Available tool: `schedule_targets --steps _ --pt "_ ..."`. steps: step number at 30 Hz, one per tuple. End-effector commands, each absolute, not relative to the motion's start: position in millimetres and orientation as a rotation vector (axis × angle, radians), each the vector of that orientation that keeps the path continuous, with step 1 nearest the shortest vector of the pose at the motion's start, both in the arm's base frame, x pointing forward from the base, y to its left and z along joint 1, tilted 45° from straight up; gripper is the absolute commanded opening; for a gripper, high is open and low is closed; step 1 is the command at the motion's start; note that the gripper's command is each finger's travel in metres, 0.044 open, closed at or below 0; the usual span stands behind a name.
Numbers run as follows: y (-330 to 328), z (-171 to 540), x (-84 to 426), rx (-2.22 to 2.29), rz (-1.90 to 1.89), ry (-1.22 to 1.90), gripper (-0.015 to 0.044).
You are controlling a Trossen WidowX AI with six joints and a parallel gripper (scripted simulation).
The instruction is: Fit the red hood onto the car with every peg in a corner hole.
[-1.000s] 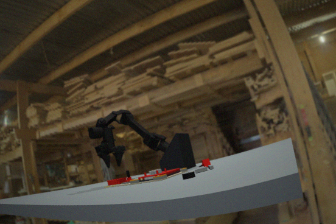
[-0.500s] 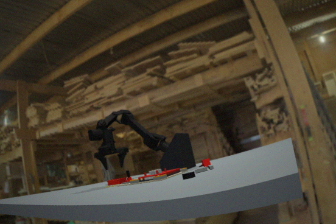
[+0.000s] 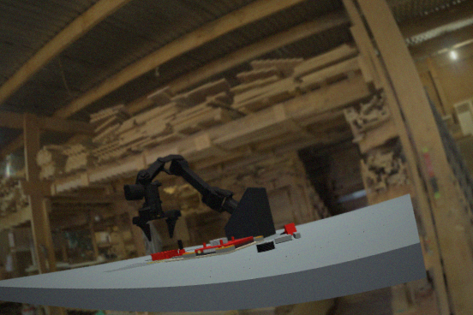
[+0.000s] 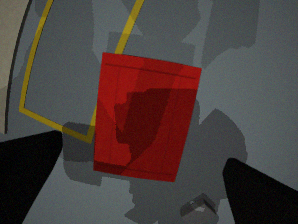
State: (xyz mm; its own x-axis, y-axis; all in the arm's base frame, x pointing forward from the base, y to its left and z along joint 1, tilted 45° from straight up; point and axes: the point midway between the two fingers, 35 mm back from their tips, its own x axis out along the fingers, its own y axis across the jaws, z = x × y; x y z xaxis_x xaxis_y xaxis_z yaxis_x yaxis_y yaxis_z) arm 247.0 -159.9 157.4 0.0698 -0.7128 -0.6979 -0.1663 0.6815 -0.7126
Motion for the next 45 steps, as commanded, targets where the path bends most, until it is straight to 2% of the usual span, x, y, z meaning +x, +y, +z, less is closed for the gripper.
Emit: schedule_targets --steps 1,45 --pt "-162 152 246 -0.771 -0.469 1.484 0.044" --pt "-185 129 247 -0.773 -0.471 1.483 0.044"
